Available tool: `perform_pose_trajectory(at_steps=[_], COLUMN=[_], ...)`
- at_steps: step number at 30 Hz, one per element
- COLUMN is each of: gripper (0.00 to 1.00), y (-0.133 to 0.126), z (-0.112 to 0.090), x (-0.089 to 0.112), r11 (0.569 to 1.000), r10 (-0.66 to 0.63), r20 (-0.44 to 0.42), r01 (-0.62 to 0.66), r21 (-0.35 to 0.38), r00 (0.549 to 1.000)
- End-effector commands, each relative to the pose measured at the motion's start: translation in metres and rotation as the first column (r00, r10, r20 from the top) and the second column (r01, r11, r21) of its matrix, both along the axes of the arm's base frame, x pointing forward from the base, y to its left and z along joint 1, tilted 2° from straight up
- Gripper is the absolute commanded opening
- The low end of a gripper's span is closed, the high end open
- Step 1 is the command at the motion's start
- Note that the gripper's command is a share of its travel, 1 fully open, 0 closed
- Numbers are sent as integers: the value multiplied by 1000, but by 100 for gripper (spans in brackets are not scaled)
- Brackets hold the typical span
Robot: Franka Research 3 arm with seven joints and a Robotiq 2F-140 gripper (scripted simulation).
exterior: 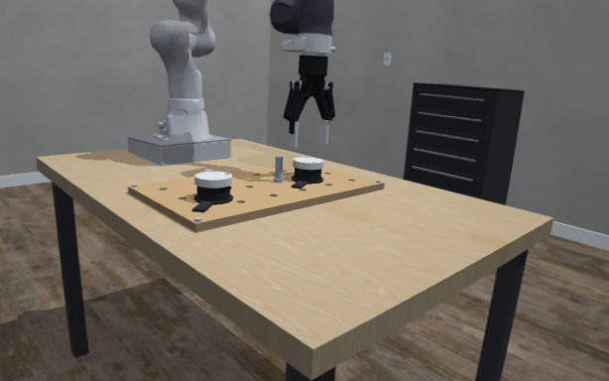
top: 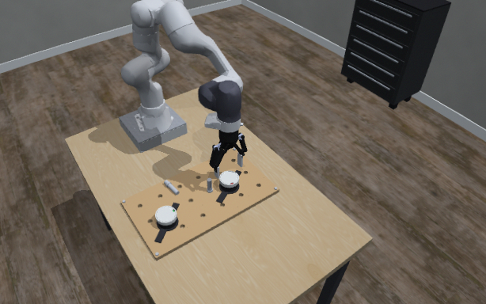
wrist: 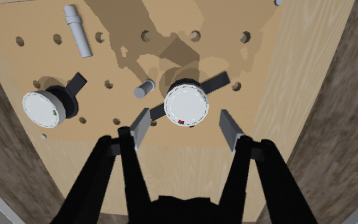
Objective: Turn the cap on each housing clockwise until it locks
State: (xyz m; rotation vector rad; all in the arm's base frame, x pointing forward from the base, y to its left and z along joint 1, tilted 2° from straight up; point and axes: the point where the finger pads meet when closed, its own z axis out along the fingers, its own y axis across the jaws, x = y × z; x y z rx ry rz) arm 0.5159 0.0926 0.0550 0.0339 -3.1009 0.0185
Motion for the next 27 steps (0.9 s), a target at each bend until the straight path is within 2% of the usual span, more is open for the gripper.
perform_pose_trajectory(at_steps=[1,27], gripper=[78,78], y=[2,2], z=[-4,-36], x=[1,-1], r11=[1000,1000], r10=[-6,-6], r20=[4,4], r01=[6,6], r21=[3,3], r00=[1000,1000])
